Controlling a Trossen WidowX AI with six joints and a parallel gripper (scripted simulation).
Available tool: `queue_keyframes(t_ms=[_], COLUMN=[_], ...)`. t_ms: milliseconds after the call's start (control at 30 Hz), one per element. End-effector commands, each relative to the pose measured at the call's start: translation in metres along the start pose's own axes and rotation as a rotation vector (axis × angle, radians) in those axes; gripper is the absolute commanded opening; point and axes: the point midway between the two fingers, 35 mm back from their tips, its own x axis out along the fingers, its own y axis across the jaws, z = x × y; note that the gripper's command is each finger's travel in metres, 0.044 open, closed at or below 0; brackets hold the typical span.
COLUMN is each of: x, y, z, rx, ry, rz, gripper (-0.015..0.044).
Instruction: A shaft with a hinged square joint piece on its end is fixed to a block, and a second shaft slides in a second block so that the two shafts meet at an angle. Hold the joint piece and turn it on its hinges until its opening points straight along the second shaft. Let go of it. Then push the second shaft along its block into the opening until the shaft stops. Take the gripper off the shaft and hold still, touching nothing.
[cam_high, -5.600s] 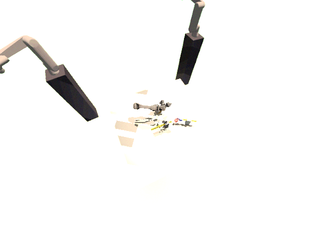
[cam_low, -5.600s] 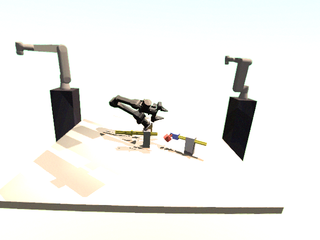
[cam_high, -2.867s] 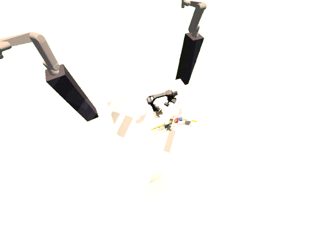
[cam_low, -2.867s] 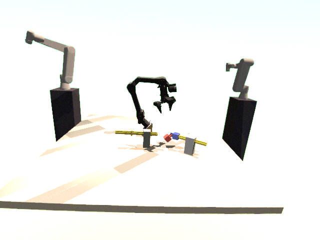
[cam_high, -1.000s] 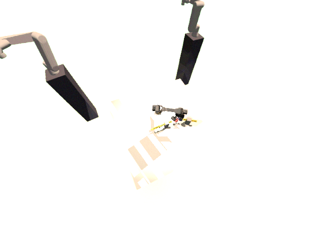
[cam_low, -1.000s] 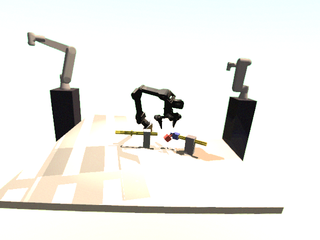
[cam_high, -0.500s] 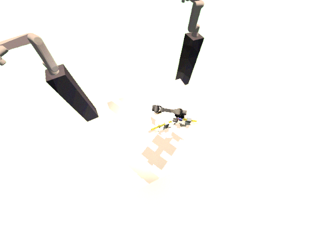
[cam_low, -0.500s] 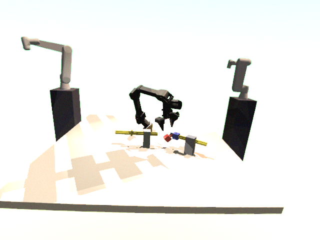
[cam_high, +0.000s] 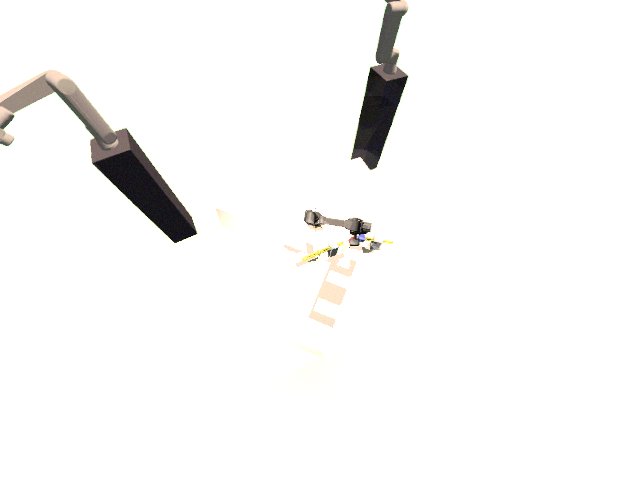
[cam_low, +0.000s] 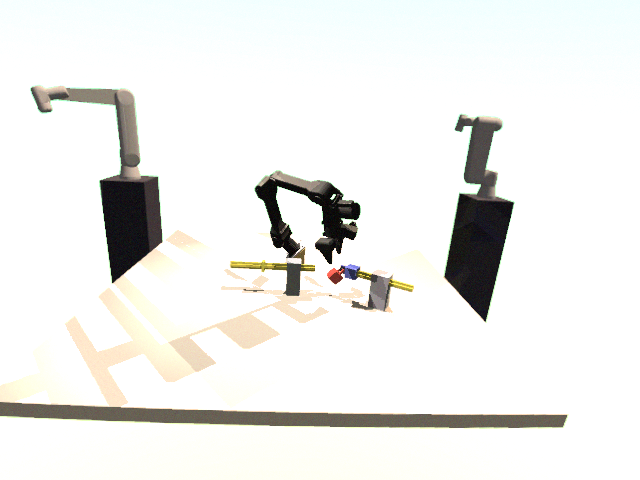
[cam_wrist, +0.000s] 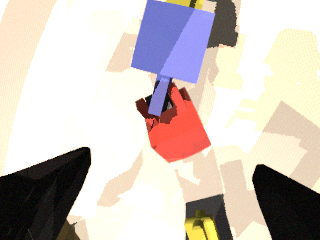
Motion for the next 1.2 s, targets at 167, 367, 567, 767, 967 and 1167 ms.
queue_keyframes(t_ms=[167, 367, 567, 767, 967, 1167], x=[0.001, 0.003, 0.004, 0.005, 0.031, 0.061], y=[-0.002, -0.002, -0.003, -0.003, -0.008, -0.010], z=[-0.002, -0.003, -0.004, -0.004, -0.005, -0.009], rx=[-0.242, -0.403, -0.560, -0.577, -0.577, -0.577], ry=[-0.040, -0.066, -0.091, -0.094, -0.095, -0.094], rz=[0.018, 0.022, 0.020, 0.020, 0.019, 0.020], gripper=[0.0440, 0.0440, 0.0440, 0.0440, 0.0440, 0.0440])
